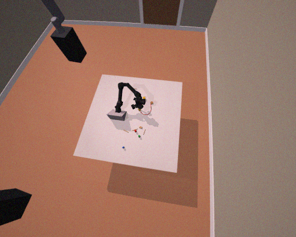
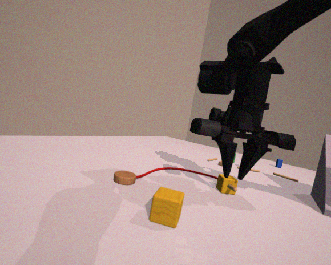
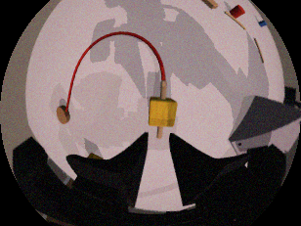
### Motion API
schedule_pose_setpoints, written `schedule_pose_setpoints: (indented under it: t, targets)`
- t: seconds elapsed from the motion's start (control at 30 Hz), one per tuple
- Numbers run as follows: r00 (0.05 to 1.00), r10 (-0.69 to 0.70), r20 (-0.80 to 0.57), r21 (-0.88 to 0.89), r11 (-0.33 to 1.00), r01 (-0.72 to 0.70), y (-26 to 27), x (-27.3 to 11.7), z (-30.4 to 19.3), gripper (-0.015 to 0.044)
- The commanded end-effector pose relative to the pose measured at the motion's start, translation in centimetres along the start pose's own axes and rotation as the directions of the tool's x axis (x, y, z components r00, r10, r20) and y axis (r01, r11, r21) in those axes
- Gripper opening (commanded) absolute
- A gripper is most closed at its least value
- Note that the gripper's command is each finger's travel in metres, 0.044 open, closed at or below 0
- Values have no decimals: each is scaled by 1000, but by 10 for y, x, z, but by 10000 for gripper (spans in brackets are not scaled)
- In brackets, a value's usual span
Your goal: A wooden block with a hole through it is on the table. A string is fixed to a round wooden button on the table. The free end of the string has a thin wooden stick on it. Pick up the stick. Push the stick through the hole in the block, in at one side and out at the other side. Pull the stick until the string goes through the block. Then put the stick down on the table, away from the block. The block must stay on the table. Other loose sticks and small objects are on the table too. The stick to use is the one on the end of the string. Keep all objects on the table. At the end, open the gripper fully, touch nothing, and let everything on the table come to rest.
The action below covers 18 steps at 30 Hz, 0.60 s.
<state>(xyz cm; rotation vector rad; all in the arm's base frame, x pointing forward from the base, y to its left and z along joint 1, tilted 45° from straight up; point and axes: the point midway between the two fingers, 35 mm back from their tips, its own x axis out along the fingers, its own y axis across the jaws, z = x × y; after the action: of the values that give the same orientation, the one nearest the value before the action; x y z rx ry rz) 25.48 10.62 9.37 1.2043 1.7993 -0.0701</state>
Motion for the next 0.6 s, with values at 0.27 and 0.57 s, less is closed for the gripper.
schedule_pose_setpoints:
  t: [0.27, 0.57]
  targets:
    - [1000, 3, -8, 9, 1000, -3, -2, 20, -3, 122]
    - [1000, 4, -10, 8, 1000, -4, -3, 25, -4, 122]
